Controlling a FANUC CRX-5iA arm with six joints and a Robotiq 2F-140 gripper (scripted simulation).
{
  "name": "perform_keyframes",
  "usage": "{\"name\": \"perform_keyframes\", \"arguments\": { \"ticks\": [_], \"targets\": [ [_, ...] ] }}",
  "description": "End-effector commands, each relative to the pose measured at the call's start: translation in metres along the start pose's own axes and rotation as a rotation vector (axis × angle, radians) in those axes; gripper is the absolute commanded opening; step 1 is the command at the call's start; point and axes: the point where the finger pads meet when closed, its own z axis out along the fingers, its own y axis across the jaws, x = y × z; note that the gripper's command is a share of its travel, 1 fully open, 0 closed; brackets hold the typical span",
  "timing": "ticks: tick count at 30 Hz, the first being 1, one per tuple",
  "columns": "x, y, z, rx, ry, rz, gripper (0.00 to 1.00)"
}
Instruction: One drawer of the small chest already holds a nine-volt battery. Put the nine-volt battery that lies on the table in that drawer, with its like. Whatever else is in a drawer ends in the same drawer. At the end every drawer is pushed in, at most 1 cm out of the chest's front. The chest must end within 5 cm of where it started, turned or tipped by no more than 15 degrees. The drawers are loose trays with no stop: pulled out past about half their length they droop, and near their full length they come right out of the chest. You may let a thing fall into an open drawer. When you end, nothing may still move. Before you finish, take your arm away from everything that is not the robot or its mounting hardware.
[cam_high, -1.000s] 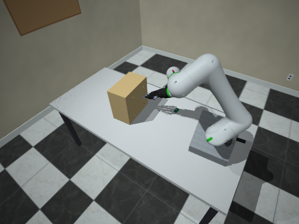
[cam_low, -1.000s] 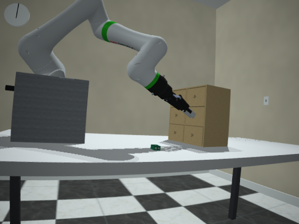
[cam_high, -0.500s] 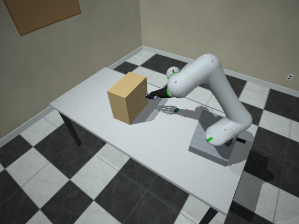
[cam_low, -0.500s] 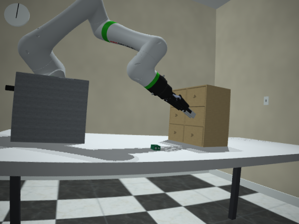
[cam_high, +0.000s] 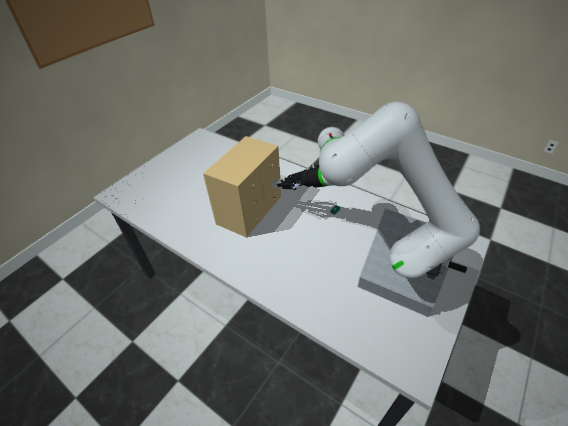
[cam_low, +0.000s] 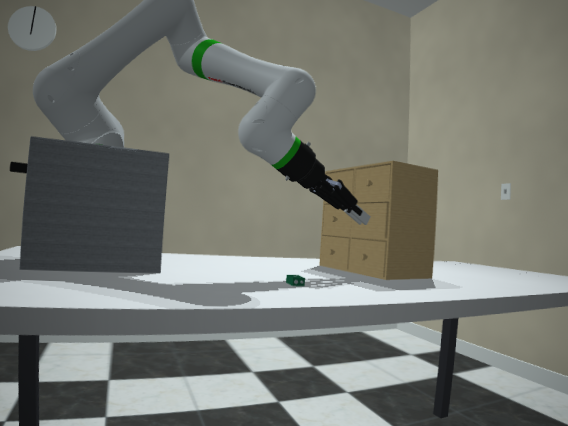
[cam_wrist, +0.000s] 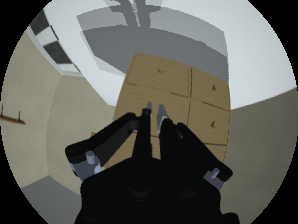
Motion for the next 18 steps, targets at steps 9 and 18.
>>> {"name": "perform_keyframes", "arguments": {
  "ticks": [9,18],
  "targets": [
    [0.005,0.000,-0.010,0.000,0.000,0.000,0.08],
    [0.010,0.000,-0.018,0.000,0.000,0.000,0.08]
  ]
}}
